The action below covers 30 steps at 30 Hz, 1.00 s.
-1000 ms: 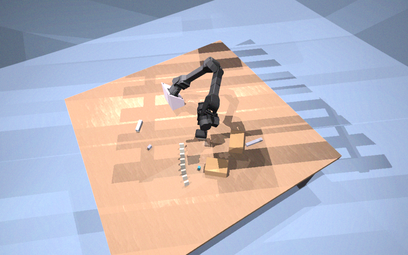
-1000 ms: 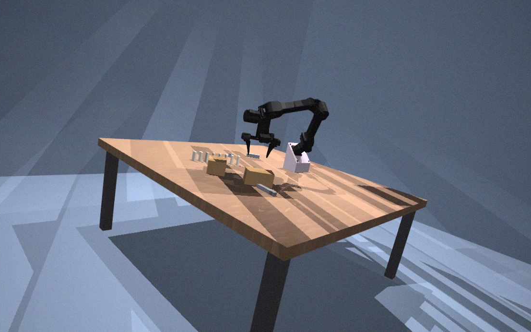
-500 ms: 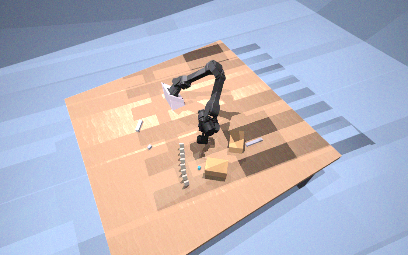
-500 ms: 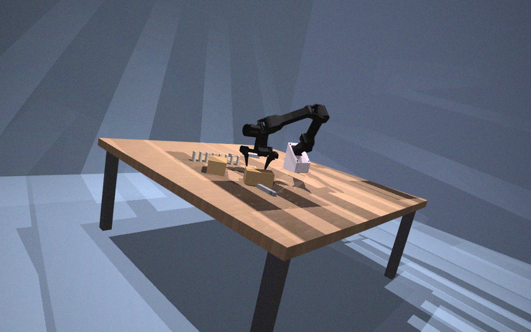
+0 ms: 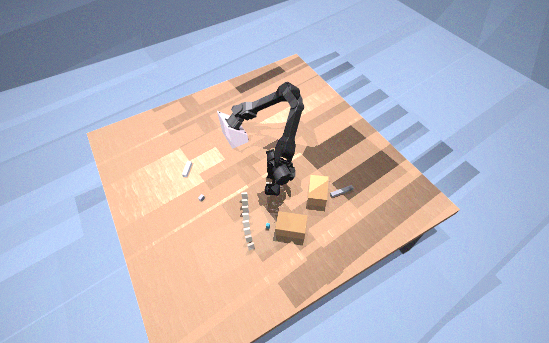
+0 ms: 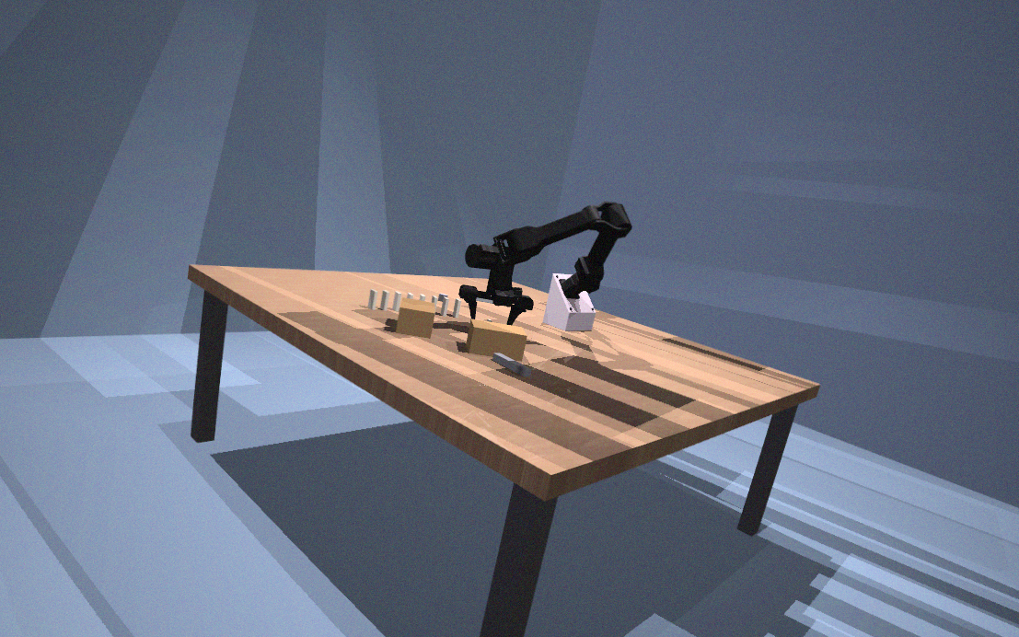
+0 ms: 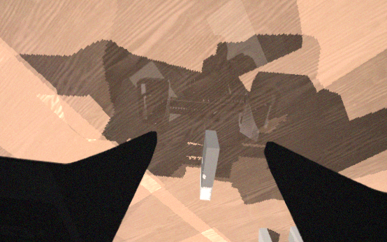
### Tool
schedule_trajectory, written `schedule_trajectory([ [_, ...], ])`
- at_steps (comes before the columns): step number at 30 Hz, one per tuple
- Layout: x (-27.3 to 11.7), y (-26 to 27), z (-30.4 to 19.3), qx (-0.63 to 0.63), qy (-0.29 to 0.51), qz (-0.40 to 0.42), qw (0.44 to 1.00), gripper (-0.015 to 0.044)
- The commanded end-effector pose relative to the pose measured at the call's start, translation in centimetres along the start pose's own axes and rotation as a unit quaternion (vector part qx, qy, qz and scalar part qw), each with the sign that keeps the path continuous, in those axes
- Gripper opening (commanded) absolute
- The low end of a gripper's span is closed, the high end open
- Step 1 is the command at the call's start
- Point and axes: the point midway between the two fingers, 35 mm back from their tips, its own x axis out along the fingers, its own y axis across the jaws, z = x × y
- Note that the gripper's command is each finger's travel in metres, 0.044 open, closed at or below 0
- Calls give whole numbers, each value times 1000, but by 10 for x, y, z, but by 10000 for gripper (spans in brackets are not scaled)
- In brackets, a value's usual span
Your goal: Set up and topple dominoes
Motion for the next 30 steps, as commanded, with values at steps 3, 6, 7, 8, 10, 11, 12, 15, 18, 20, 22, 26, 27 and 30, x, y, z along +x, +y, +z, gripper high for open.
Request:
schedule_trajectory([
  [3,2,1,0,2,-1,2,1000,309],
  [6,2,1,0,2,-1,2,1000,230],
  [7,2,1,0,2,-1,2,1000,204],
  [8,2,1,0,2,-1,2,1000,178],
  [10,2,1,0,2,-1,2,1000,125],
  [11,2,1,0,2,-1,2,1000,99],
  [12,2,1,0,2,-1,2,1000,72],
  [15,2,1,0,2,-1,2,1000,22],
  [18,2,1,0,2,-1,2,1000,22],
  [20,2,1,0,2,-1,2,1000,22],
  [22,2,1,0,2,-1,2,1000,22],
  [26,-30,0,-1,2,0,2,1000,22],
  [27,-43,0,-1,2,0,2,1000,22],
  [30,-83,0,-2,2,1,1,1000,22],
])
